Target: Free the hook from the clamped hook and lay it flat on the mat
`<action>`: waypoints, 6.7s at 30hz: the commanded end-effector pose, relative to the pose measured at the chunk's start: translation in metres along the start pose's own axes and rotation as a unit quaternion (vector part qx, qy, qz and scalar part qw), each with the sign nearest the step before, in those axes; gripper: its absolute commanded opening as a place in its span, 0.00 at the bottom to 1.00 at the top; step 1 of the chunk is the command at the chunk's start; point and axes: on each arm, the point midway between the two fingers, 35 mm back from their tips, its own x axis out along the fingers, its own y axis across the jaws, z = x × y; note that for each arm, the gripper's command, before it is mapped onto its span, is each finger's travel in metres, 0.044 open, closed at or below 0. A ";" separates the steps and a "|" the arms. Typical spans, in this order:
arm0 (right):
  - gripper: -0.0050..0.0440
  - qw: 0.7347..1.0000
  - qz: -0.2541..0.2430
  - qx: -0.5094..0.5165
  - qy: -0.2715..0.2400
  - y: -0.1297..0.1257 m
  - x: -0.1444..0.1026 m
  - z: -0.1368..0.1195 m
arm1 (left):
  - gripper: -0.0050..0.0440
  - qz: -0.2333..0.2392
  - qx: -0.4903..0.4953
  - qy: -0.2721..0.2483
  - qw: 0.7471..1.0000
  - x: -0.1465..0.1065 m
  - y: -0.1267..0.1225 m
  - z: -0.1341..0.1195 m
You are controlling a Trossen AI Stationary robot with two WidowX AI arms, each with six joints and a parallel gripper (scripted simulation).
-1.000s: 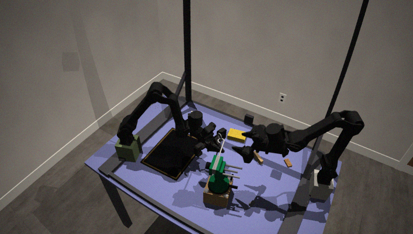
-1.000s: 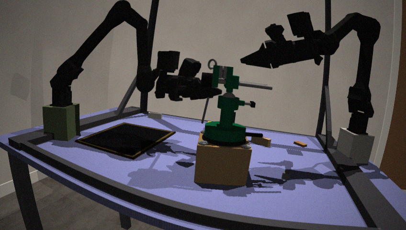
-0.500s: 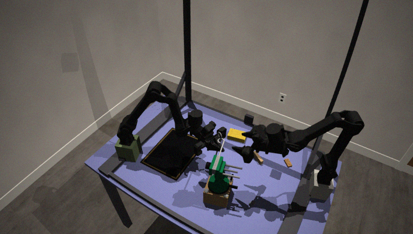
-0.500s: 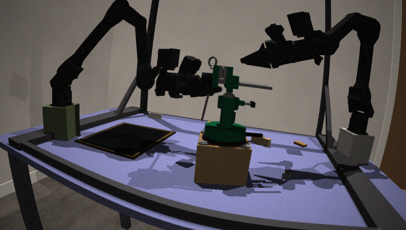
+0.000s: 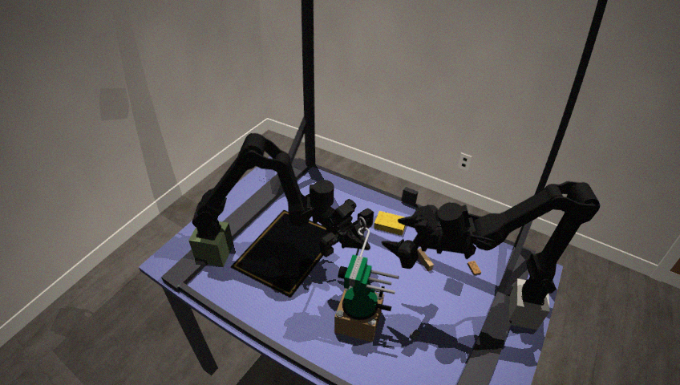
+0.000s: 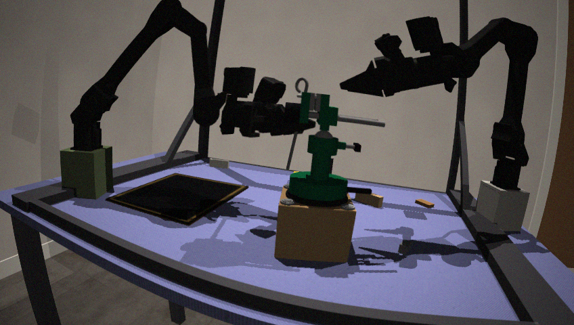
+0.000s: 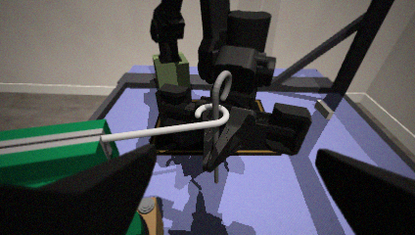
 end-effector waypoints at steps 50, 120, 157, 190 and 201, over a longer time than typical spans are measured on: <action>0.10 1.000 -0.001 0.011 -0.015 -0.023 0.025 0.016 | 1.00 0.001 0.008 -0.011 1.000 -0.002 0.000 0.010; 0.10 1.000 -0.001 0.007 -0.011 -0.068 -0.052 0.010 | 1.00 0.001 0.008 -0.011 1.000 -0.002 0.000 0.010; 0.10 0.995 0.023 0.036 0.095 -0.035 -0.092 -0.030 | 1.00 0.001 0.008 -0.011 1.000 -0.002 0.000 0.010; 0.10 0.984 0.020 0.038 0.175 -0.023 -0.146 -0.061 | 1.00 0.001 0.008 -0.011 1.000 -0.002 0.000 0.010; 0.10 0.981 0.015 0.034 0.191 -0.024 -0.163 -0.067 | 1.00 0.001 0.008 -0.011 1.000 -0.002 0.000 0.010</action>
